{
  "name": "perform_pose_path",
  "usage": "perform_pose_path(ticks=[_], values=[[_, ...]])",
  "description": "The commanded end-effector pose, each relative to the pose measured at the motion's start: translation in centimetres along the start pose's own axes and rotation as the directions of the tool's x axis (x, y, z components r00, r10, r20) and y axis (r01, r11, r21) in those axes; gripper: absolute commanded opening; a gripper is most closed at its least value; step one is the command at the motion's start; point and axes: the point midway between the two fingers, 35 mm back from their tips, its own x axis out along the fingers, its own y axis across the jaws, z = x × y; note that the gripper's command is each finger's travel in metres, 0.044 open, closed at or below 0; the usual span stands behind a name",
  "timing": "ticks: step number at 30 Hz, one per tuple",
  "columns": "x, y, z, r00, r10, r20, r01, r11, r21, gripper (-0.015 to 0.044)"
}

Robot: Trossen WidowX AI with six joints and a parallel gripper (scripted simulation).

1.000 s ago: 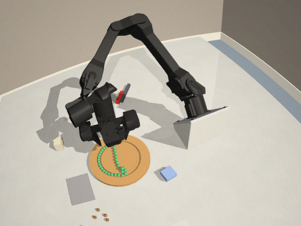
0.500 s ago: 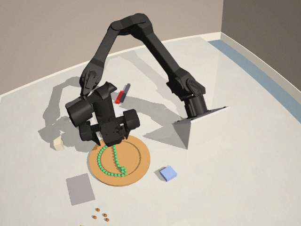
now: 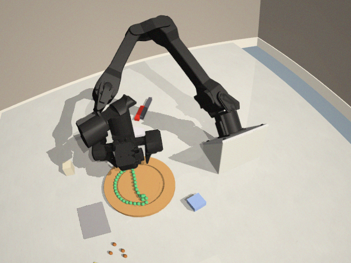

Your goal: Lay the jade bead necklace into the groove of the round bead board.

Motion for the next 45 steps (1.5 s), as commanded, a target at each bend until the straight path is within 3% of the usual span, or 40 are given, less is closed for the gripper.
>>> perform_pose_path(ticks=[1, 7, 13, 16, 24, 33, 40, 45], values=[[-0.4, -0.1, 0.1, 1.000, -0.002, 0.001, 0.002, 0.957, 0.291, 0.0282], [-1.0, -0.1, 0.4, 1.000, -0.002, 0.001, 0.000, 0.645, 0.764, 0.0125], [-1.6, -0.1, 0.6, 1.000, -0.002, 0.002, -0.002, 0.144, 0.990, 0.0120], [-1.9, -0.1, 0.7, 1.000, -0.002, 0.002, -0.002, -0.007, 1.000, 0.0120], [-2.3, 0.0, 0.8, 1.000, -0.002, 0.002, -0.002, -0.405, 0.914, 0.0120], [-2.8, 0.0, 1.0, 1.000, -0.001, 0.002, -0.002, -0.769, 0.639, 0.0120], [-3.1, 0.0, 1.1, 1.000, -0.001, 0.002, -0.002, -0.944, 0.330, 0.0120], [-3.1, 0.0, 1.1, 1.000, -0.001, 0.002, -0.002, -0.952, 0.307, 0.0120]])
